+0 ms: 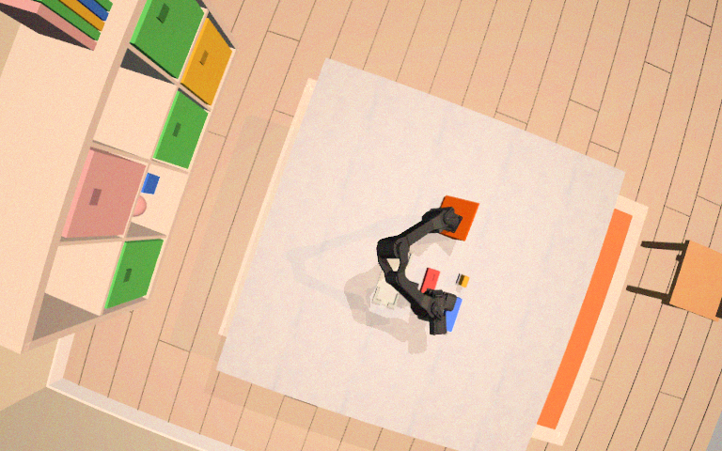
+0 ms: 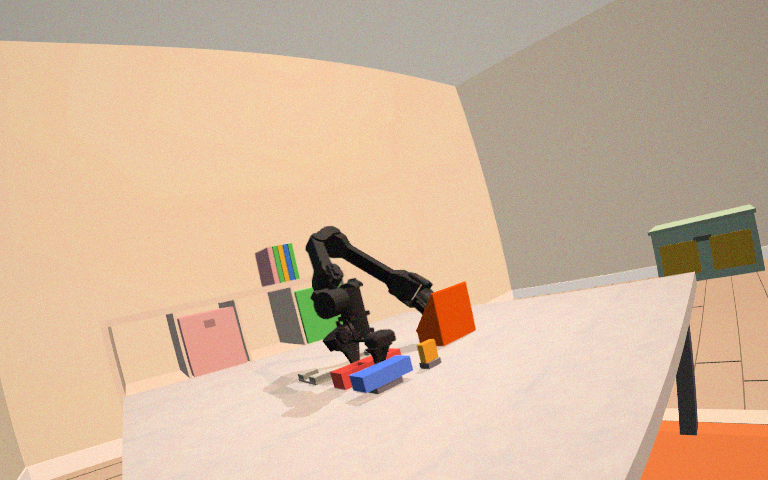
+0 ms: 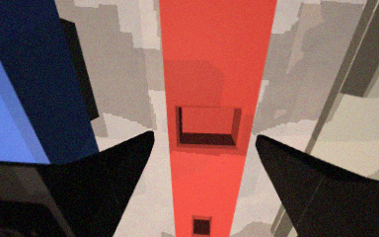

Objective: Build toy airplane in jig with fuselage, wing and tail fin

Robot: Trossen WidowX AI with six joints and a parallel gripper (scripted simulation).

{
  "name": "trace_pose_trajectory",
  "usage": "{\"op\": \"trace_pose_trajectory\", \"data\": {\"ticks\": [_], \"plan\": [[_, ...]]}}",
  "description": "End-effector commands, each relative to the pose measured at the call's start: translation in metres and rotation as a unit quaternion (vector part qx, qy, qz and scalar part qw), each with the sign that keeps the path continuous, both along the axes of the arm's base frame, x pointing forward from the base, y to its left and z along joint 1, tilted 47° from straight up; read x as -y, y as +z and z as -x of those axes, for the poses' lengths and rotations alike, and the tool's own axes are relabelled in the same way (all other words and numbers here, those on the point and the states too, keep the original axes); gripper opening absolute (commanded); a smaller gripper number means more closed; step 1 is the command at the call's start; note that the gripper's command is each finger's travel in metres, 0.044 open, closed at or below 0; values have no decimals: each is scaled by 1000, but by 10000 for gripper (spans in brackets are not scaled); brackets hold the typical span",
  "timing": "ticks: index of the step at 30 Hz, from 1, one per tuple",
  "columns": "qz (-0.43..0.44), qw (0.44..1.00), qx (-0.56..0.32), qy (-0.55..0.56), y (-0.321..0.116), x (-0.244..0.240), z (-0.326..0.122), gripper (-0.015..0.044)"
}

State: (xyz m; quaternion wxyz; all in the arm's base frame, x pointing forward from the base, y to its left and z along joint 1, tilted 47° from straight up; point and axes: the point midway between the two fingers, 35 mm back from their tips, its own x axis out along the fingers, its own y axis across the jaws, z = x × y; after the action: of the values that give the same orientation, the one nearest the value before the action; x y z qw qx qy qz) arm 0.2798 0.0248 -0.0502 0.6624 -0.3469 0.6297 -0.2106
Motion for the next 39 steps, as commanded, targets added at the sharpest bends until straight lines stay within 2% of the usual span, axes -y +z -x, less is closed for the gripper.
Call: {"op": "trace_pose_trajectory", "data": {"ticks": [1, 7, 14, 19, 39], "plan": [[2, 1000, -1, 2, -1, 2, 1, 335], [2, 1000, -1, 2, -1, 2, 1, 177], [2, 1000, -1, 2, -1, 2, 1, 131], [1, 1000, -2, 2, 3, -4, 0, 0], [-4, 1000, -3, 4, 41, -50, 2, 0]]}}
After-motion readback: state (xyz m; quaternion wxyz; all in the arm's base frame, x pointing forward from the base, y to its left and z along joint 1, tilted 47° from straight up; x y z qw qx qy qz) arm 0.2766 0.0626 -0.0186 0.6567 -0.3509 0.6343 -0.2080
